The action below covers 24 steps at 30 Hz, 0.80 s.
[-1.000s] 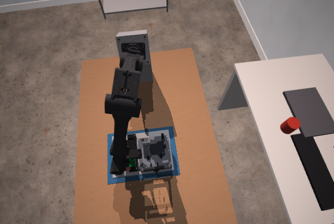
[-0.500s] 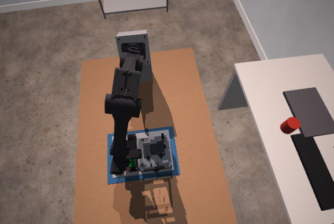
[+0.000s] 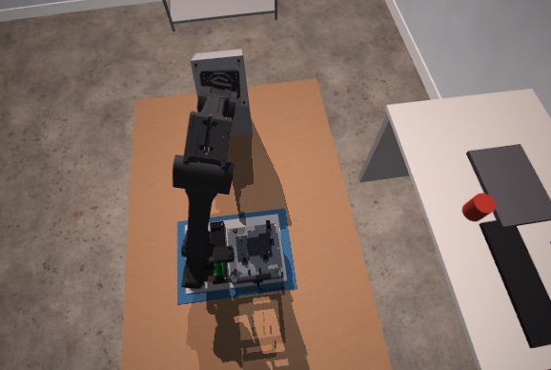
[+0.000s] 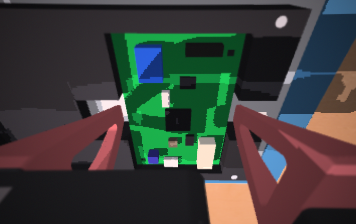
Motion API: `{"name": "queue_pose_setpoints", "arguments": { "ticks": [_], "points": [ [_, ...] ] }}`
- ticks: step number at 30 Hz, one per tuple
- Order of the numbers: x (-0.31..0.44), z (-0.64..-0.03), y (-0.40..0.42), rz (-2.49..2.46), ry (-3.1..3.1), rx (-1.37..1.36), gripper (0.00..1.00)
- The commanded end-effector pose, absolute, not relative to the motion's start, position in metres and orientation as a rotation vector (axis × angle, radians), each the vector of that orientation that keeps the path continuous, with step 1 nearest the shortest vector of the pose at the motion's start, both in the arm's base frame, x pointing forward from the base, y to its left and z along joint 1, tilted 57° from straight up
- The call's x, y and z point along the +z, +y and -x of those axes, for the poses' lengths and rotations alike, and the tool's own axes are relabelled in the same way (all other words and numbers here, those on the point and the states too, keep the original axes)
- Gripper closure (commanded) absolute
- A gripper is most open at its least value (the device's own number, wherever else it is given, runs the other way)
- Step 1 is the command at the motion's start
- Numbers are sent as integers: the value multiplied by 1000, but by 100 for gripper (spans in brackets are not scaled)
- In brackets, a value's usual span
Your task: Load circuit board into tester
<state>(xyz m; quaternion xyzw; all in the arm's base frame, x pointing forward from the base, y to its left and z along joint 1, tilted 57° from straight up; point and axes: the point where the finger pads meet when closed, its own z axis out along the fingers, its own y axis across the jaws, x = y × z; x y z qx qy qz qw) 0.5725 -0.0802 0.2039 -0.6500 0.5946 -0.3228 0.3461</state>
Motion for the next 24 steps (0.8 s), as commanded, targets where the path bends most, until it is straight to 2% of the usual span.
{"name": "queue_pose_setpoints", "arguments": {
  "ticks": [1, 24],
  "points": [
    [208, -582, -72, 1674, 1528, -836, 15],
    [208, -582, -72, 1674, 1528, -836, 22]
  ]
}}
